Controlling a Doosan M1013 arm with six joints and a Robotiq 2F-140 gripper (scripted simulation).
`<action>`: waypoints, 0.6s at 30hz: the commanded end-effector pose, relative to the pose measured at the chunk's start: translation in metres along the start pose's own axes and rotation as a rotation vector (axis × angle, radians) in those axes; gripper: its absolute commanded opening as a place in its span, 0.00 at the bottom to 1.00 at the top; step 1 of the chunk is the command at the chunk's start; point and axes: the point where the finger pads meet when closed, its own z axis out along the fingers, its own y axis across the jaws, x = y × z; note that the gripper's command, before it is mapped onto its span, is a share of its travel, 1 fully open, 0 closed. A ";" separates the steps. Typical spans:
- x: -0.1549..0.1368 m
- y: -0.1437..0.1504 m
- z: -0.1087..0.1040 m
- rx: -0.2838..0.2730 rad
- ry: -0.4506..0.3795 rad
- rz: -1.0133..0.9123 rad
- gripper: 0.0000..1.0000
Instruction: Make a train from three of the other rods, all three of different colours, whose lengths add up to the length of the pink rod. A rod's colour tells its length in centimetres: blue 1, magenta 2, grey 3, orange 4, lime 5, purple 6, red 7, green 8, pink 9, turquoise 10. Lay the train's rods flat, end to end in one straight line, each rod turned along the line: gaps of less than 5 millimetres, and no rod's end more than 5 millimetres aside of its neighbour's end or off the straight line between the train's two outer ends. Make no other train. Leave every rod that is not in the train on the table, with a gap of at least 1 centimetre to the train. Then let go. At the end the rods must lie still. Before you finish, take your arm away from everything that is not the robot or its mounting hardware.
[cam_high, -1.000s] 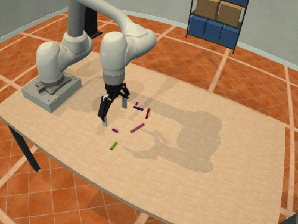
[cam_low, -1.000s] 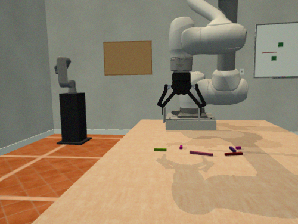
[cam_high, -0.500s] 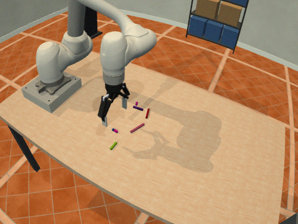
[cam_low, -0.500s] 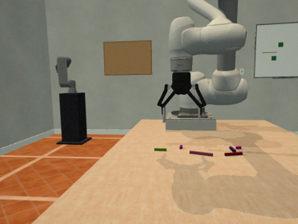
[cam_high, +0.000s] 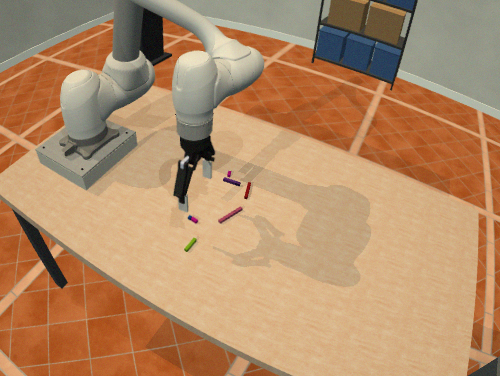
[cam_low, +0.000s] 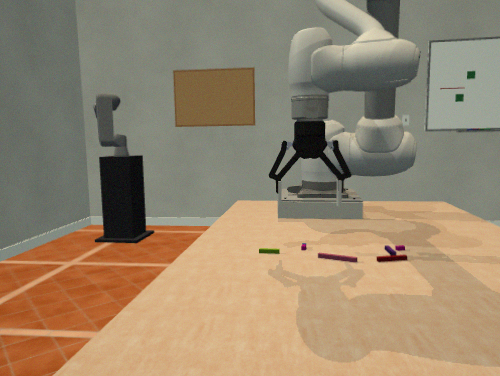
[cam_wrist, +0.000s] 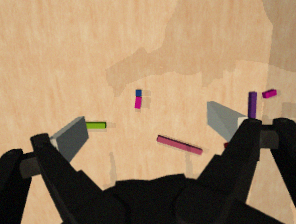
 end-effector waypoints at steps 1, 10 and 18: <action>-0.007 0.008 -0.002 -0.002 -0.005 -0.167 1.00; -0.014 0.031 0.001 -0.001 -0.006 -0.550 1.00; -0.019 0.049 0.003 0.000 -0.006 -0.855 1.00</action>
